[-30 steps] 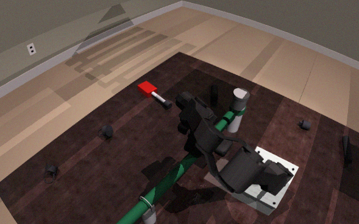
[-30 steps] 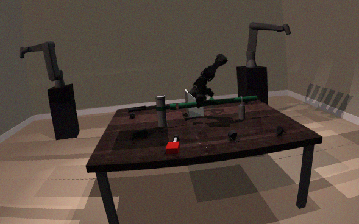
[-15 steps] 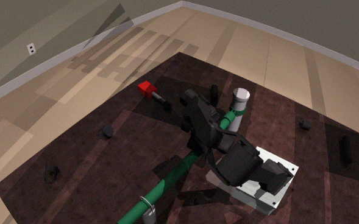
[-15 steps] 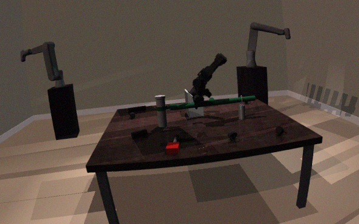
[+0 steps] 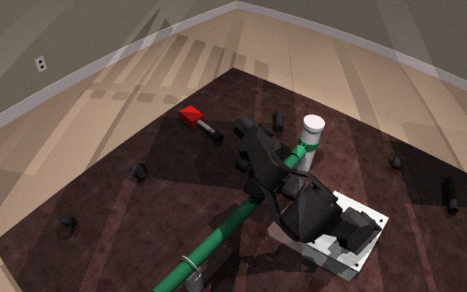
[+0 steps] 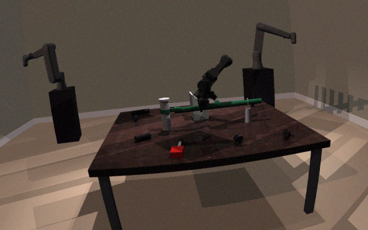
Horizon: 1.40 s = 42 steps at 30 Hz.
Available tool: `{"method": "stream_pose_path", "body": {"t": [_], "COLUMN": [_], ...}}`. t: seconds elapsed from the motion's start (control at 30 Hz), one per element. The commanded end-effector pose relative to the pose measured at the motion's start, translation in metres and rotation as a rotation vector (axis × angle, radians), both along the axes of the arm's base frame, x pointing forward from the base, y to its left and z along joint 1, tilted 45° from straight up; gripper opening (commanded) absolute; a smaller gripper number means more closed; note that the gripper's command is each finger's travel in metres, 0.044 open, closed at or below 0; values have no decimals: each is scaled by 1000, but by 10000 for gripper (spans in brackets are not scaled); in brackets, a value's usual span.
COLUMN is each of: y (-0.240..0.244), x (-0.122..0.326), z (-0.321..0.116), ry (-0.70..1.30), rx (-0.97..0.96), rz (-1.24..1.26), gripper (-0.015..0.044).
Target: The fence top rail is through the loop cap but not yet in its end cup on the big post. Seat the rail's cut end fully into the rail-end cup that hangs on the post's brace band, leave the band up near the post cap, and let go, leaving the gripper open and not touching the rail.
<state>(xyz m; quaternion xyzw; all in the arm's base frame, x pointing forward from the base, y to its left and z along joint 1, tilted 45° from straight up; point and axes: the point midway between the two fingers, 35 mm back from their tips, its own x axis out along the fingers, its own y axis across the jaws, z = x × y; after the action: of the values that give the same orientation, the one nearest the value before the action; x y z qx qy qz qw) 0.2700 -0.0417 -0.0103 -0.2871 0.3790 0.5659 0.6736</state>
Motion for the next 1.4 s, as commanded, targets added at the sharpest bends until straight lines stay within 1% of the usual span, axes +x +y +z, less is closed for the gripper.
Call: {"method": "stream_pose_path", "body": {"t": [0.0, 1.37], "y": [-6, -2], "x": [-1, 0], "z": [-1, 0], "ry": [-3, -1], "rx": [-15, -5], "rz": [-4, 1], "gripper": [0, 0]}}
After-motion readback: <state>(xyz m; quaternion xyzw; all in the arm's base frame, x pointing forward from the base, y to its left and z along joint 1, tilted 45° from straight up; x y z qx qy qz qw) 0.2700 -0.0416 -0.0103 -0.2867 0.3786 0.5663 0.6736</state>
